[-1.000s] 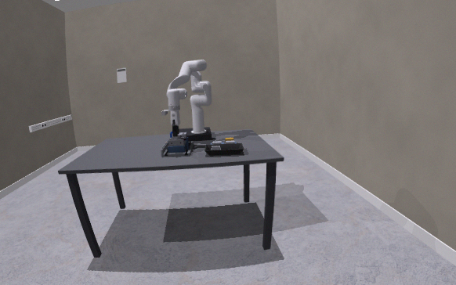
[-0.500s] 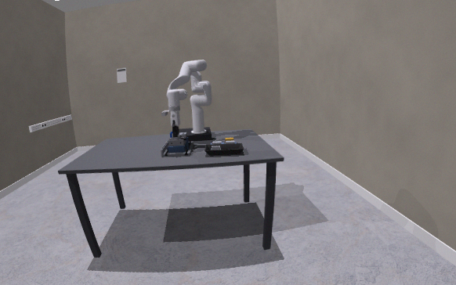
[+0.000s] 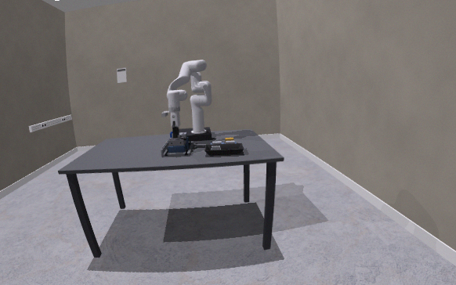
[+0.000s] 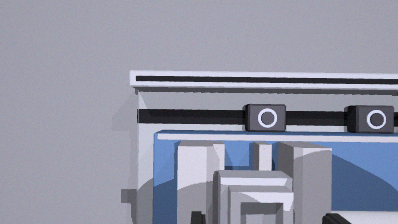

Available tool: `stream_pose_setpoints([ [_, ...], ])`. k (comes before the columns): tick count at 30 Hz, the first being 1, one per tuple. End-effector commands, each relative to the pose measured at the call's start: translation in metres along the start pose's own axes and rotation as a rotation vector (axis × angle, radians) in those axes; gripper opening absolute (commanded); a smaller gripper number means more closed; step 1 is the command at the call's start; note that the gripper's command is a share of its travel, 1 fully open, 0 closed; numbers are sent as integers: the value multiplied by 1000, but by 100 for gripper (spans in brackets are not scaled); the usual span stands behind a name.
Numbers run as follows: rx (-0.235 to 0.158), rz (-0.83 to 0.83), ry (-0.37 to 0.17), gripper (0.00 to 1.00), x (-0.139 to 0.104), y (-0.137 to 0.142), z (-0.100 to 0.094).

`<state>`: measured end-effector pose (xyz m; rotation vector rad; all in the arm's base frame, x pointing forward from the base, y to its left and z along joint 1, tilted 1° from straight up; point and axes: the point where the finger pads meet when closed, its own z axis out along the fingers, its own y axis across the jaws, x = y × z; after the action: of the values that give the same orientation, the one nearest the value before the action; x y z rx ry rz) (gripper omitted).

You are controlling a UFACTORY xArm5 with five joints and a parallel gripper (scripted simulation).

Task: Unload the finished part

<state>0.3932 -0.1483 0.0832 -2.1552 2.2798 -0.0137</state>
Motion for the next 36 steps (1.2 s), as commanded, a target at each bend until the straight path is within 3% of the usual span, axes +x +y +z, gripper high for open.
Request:
stream_pose_setpoints([
  [1, 4, 0, 1, 69, 0, -1, 0],
  [33, 4, 0, 1, 69, 0, -1, 3],
  [34, 4, 0, 1, 0, 0, -1, 3],
  [36, 4, 0, 1, 0, 0, -1, 3],
])
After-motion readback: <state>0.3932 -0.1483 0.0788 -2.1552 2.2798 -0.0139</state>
